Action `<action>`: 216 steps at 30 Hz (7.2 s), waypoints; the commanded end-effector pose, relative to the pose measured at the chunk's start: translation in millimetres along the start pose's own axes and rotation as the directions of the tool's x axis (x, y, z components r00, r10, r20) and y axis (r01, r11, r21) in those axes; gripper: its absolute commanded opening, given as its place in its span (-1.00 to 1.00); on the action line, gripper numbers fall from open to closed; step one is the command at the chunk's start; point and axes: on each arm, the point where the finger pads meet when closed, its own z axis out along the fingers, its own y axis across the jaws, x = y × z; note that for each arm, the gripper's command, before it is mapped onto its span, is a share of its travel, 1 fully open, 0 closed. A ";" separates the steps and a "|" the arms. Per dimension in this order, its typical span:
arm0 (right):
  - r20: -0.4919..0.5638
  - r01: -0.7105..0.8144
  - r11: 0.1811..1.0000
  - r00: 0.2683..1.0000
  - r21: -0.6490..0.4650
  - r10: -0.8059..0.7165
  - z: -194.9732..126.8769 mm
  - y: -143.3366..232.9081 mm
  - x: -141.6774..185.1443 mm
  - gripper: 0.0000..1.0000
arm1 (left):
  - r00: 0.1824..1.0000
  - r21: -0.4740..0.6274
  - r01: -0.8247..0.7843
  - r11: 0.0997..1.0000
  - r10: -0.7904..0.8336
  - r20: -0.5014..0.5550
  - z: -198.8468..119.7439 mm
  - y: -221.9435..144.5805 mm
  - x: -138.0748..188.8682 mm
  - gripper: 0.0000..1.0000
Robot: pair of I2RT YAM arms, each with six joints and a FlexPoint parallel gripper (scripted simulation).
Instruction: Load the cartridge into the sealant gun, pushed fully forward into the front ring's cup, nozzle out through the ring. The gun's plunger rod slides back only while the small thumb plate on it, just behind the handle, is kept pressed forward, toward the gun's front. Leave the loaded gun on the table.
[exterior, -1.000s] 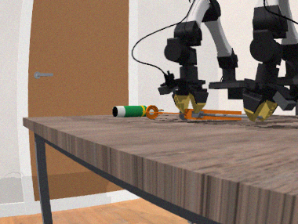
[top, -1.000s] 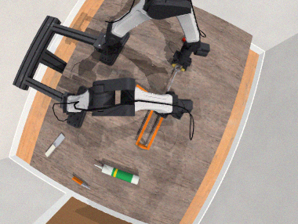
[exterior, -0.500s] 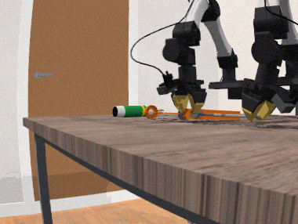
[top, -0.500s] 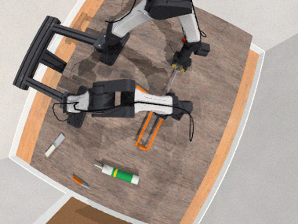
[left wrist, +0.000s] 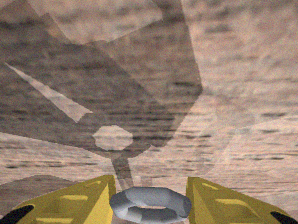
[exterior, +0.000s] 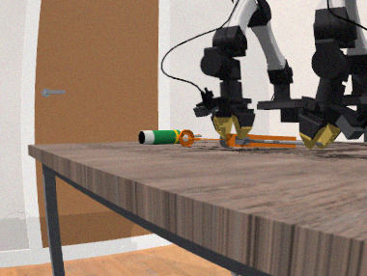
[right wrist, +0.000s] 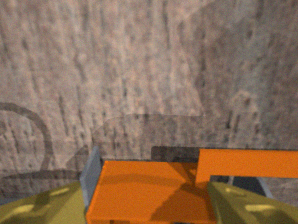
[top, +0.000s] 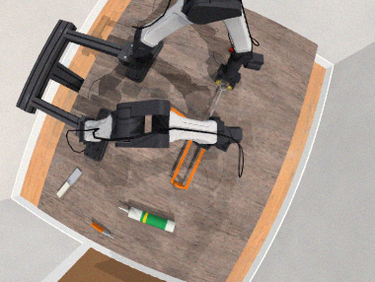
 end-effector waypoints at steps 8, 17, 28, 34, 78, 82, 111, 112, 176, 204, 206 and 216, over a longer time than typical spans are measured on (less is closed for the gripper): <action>-0.027 -0.030 0.997 0.999 0.075 0.032 10.0 -24.0 5.2 -0.94 | 0.998 0.055 -0.035 0.998 0.032 0.052 -37.6 -14.9 -20.0 -1.00; -0.044 -0.029 0.996 0.999 0.083 0.033 14.9 -26.5 10.8 -0.94 | 0.999 0.017 -0.018 1.000 0.017 0.031 -20.3 -6.0 -26.3 -1.00; -0.047 -0.029 0.996 0.998 0.085 0.033 16.0 -26.8 11.9 -0.94 | 0.999 0.023 -0.025 0.999 0.025 0.025 -21.6 -8.3 -26.8 -1.00; -0.047 -0.029 0.996 0.998 0.085 0.033 16.0 -27.0 11.8 -0.94 | 0.999 0.040 -0.036 0.999 0.036 -0.001 -34.5 -13.5 -9.5 -1.00; -0.055 -0.009 0.996 0.998 0.086 0.014 18.6 -27.8 13.4 -0.94 | 1.000 0.017 -0.016 1.000 0.016 -0.010 -18.9 -3.4 -72.7 -1.00; -0.055 -0.009 0.996 0.998 0.086 0.014 18.6 -27.8 13.4 -0.94 | 1.000 0.016 -0.015 1.000 0.015 -0.010 -18.4 -2.9 -72.9 -1.00; -0.055 -0.009 0.996 0.998 0.086 0.014 18.6 -27.8 13.4 -0.94 | 0.984 -0.055 -0.016 0.998 0.006 -0.180 -18.7 10.9 -35.1 -1.00; -0.055 -0.009 0.996 0.998 0.086 0.014 18.6 -27.8 13.4 -0.94 | 0.983 -0.057 -0.018 0.998 0.007 -0.181 -19.9 11.2 -38.2 -1.00; -0.057 -0.009 0.996 0.998 0.084 0.013 20.5 -23.5 15.2 -0.94 | 0.954 -0.035 -0.021 0.999 0.010 -0.299 -18.7 1.6 -17.0 -1.00; -0.018 -0.007 0.998 1.000 0.057 0.008 19.6 -15.4 1.1 -0.94 | 0.962 -0.024 -0.018 1.000 0.011 -0.274 -13.8 0.0 -29.7 -1.00; -0.018 -0.007 0.998 1.000 0.057 0.008 19.6 -15.4 1.1 -0.94 | 0.962 -0.024 -0.018 1.000 0.011 -0.274 -13.8 0.0 -29.7 -1.00; -0.018 -0.007 0.998 1.000 0.057 0.008 19.6 -15.4 1.1 -0.94 | 0.962 -0.024 -0.018 1.000 0.011 -0.274 -13.8 0.0 -29.7 -1.00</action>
